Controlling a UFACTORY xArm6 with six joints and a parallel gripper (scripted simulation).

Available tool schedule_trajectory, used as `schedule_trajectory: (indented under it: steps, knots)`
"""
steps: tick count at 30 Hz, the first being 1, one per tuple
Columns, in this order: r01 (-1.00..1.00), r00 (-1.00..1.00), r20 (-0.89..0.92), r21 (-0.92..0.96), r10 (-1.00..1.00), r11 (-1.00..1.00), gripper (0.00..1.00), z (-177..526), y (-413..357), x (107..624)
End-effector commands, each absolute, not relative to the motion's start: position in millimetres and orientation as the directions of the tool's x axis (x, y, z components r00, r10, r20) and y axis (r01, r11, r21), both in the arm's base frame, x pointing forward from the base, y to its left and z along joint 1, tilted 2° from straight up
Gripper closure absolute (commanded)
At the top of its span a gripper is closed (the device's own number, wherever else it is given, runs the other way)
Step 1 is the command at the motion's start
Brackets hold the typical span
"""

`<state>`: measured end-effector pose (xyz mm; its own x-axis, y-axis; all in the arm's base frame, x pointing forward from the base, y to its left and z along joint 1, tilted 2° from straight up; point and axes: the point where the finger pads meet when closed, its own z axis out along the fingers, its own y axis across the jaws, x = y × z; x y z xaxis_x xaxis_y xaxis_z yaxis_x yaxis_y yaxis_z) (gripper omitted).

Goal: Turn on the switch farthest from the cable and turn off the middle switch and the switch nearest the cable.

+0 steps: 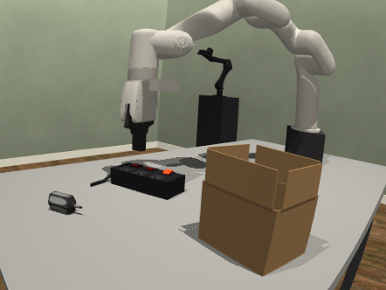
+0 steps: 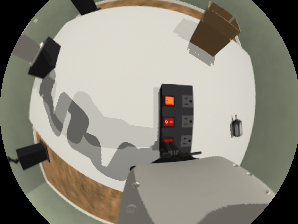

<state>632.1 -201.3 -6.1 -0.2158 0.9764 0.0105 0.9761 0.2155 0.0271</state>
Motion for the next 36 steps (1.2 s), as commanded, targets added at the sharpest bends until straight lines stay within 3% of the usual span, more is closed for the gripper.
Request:
schedule_trajectory:
  steps: [1, 25, 36]
  knots:
    - [0.976, -0.216, 0.008, 0.032, 0.976, 0.215, 0.0, -3.2, -201.9, 633.9]
    - [0.976, -0.216, 0.008, 0.032, 0.976, 0.215, 0.0, 86.9, -203.2, 631.2]
    - [0.976, -0.216, 0.008, 0.032, 0.976, 0.215, 0.0, 94.7, -203.3, 631.0]
